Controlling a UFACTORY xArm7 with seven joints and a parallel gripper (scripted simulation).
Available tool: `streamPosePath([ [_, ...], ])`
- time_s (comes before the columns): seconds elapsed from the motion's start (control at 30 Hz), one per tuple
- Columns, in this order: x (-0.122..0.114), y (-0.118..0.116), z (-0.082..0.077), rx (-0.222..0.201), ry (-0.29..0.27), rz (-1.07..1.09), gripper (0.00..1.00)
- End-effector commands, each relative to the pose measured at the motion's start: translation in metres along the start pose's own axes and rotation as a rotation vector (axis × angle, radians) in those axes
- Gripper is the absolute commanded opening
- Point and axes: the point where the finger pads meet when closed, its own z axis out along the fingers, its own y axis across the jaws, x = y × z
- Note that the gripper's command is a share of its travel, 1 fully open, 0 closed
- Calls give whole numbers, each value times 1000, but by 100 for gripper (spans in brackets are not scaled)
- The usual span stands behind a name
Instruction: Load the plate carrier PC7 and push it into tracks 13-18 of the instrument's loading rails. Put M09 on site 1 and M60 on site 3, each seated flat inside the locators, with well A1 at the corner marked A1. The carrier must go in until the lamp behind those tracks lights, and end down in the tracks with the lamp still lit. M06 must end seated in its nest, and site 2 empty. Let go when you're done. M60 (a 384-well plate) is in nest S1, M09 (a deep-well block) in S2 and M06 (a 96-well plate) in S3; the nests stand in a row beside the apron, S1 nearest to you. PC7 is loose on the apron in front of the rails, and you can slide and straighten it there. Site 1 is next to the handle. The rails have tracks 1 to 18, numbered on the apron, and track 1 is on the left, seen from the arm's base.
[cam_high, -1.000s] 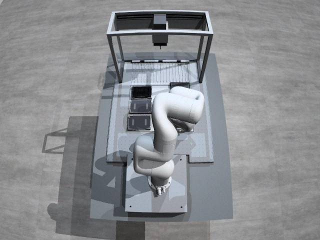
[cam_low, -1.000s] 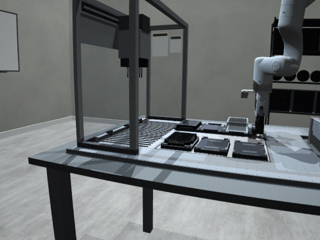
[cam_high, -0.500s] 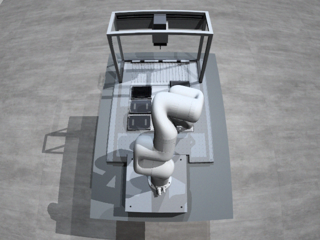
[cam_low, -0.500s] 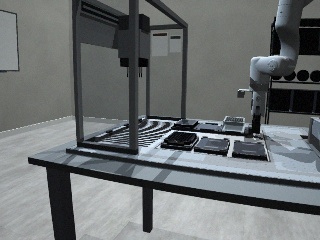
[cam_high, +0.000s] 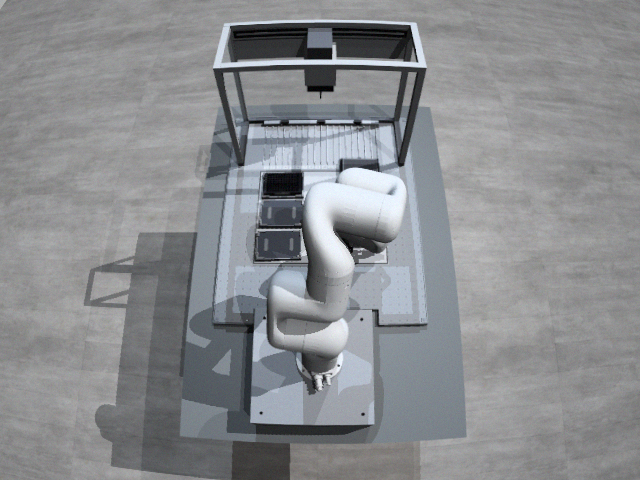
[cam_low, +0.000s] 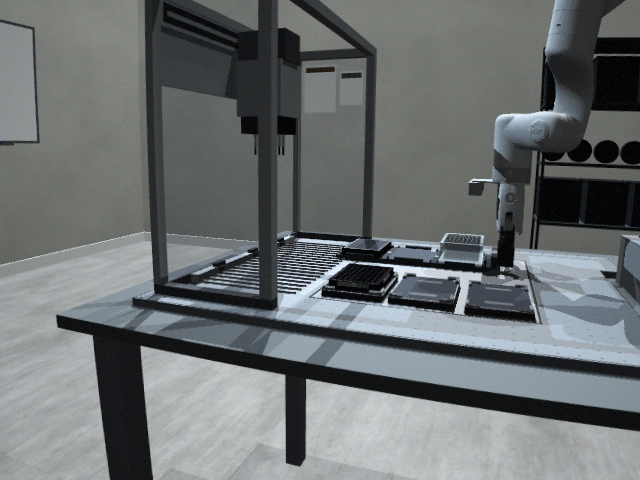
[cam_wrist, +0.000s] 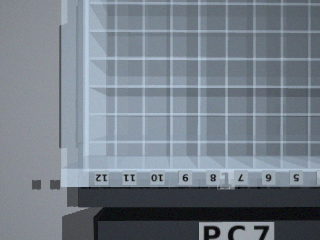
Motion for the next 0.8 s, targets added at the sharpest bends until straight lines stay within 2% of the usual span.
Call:
streamPosePath([
  [0.0, 7, 0, -1, -1, 3, 0, 82],
  [0.77, 26, 0, -1, -1, 3, 0, 82],
])
